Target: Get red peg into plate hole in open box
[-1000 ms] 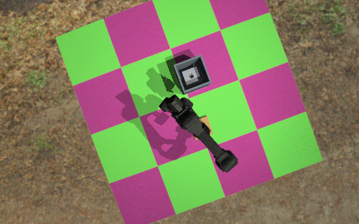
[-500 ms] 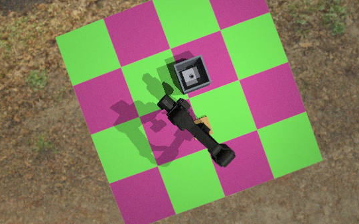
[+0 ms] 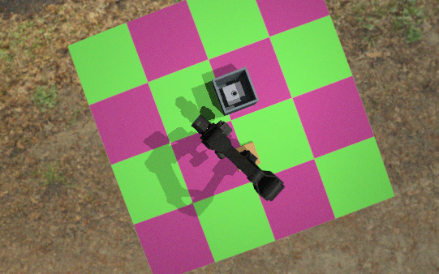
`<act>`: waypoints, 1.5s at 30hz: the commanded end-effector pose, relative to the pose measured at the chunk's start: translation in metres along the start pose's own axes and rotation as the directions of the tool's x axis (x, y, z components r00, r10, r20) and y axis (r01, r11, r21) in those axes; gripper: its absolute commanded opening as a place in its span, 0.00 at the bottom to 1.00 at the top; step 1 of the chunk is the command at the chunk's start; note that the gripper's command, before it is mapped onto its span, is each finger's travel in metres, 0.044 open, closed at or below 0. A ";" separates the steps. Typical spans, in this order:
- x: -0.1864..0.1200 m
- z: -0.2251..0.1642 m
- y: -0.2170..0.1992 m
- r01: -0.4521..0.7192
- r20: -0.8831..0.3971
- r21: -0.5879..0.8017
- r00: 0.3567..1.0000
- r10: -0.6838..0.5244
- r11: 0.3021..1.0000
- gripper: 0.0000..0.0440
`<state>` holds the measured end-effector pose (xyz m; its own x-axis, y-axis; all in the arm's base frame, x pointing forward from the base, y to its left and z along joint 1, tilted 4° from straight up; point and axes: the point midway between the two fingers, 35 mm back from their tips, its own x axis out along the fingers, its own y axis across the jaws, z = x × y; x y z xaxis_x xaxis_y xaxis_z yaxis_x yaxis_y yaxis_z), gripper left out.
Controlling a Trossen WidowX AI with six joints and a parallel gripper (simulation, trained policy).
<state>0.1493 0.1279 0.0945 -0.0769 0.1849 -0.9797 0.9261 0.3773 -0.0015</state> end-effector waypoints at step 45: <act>-0.029 0.001 0.050 -0.231 -0.037 -0.031 0.972 0.230 0.972 0.00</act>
<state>0.1934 0.1414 0.1100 0.0913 0.2846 -0.9543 0.9161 0.3516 0.1925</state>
